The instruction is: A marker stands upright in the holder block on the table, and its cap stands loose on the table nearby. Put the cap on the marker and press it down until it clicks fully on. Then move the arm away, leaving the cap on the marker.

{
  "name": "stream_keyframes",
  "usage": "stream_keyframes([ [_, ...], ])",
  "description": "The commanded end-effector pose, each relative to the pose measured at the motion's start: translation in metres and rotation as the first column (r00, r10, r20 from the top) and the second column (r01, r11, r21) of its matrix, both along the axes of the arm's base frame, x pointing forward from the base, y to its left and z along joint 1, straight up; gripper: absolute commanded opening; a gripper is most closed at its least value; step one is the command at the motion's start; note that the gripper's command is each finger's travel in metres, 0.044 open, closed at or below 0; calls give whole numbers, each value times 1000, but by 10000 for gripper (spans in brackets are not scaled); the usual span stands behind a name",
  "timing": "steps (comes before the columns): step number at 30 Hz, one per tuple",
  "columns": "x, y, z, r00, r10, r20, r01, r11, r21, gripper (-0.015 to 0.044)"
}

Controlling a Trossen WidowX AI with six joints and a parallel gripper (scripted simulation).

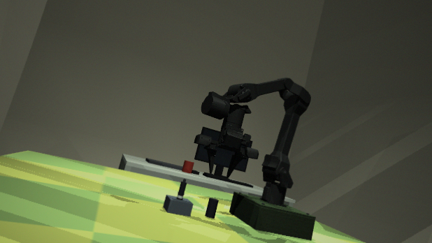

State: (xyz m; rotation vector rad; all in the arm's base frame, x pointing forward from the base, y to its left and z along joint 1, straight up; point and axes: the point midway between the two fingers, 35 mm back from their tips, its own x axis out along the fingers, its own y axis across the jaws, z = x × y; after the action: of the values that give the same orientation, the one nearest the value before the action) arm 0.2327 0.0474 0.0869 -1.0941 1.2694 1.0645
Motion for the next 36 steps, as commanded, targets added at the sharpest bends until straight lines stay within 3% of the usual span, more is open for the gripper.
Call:
stream_keyframes([
  [1,-2,2,-13,1000,19,-3,-19,1000,8,240],
  [4,-2,2,-37,1000,19,-3,-19,1000,8,240],
  [36,2,4,-84,1000,19,-3,-19,1000,8,240],
])
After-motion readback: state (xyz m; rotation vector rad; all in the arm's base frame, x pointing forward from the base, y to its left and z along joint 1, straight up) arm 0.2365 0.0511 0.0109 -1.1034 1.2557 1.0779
